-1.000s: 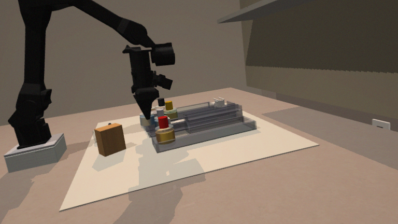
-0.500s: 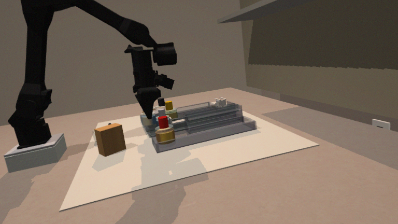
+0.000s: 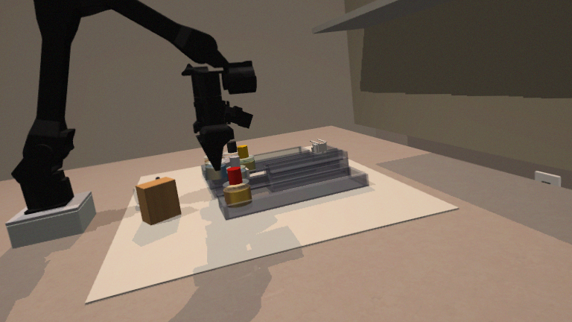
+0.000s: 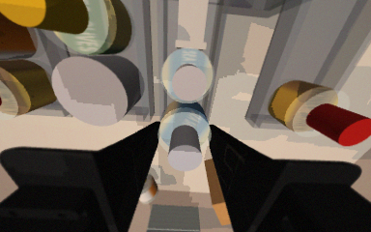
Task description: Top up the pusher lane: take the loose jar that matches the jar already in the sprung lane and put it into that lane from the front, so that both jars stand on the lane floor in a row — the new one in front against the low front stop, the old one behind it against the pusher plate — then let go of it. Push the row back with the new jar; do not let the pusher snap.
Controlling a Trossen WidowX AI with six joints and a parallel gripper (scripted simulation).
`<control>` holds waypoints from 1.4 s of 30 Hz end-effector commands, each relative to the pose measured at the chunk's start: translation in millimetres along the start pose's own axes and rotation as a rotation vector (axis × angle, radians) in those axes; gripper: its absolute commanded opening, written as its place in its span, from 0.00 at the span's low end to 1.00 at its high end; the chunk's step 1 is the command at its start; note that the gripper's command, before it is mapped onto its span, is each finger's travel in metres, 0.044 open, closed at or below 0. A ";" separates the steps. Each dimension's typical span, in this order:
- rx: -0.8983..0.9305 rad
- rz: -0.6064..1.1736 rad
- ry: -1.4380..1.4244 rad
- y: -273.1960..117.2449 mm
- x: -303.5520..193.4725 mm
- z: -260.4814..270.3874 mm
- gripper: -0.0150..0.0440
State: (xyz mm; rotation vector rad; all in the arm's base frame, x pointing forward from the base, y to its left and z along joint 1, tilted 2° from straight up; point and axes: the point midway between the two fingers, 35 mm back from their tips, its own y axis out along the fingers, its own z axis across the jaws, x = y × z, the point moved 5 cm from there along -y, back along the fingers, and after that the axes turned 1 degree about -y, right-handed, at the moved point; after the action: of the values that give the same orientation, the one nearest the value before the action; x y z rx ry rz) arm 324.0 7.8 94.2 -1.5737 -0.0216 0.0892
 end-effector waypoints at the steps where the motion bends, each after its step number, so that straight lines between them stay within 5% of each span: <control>1: -0.002 -0.043 0.000 -7.5 11.1 -0.3 0.25; 42: -0.002 -0.044 0.000 -8.6 16.2 -0.3 0.25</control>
State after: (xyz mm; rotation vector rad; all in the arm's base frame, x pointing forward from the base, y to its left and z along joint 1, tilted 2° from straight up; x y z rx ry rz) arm 331.6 8.3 96.4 -1.5739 -0.0255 0.0867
